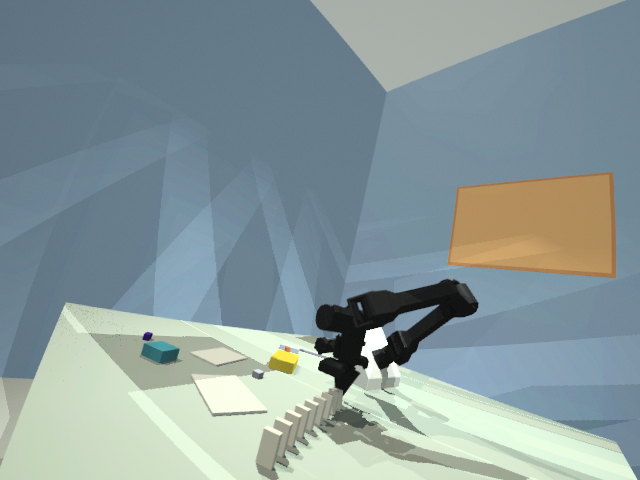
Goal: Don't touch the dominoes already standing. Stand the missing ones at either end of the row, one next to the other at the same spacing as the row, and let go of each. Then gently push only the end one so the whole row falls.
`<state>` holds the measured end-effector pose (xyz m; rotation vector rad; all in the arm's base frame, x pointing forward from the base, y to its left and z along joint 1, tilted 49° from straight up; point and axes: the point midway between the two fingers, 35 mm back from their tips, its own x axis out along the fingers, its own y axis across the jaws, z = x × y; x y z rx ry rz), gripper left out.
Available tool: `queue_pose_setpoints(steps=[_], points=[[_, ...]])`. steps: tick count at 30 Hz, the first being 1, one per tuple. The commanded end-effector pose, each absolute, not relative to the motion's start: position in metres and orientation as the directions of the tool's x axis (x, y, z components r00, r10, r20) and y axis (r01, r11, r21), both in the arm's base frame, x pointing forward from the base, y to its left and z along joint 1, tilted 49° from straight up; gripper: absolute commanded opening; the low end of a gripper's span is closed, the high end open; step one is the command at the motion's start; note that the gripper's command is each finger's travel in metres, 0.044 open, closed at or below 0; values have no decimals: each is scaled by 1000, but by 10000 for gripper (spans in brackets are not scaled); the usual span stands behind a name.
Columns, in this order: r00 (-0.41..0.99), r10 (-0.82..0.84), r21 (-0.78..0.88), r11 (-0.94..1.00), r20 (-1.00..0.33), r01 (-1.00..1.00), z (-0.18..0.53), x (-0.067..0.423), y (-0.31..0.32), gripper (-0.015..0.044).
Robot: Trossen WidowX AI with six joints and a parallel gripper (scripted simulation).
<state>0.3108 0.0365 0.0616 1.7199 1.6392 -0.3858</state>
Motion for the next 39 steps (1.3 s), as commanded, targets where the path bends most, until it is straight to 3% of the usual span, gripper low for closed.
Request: queue_pose_setpoints(steps=[1, 12, 39], points=[[148, 739, 291, 68, -657, 954, 63, 310, 34, 0], [148, 742, 286, 62, -654, 956, 109, 325, -5, 0], [148, 742, 286, 62, -654, 956, 109, 325, -5, 0]])
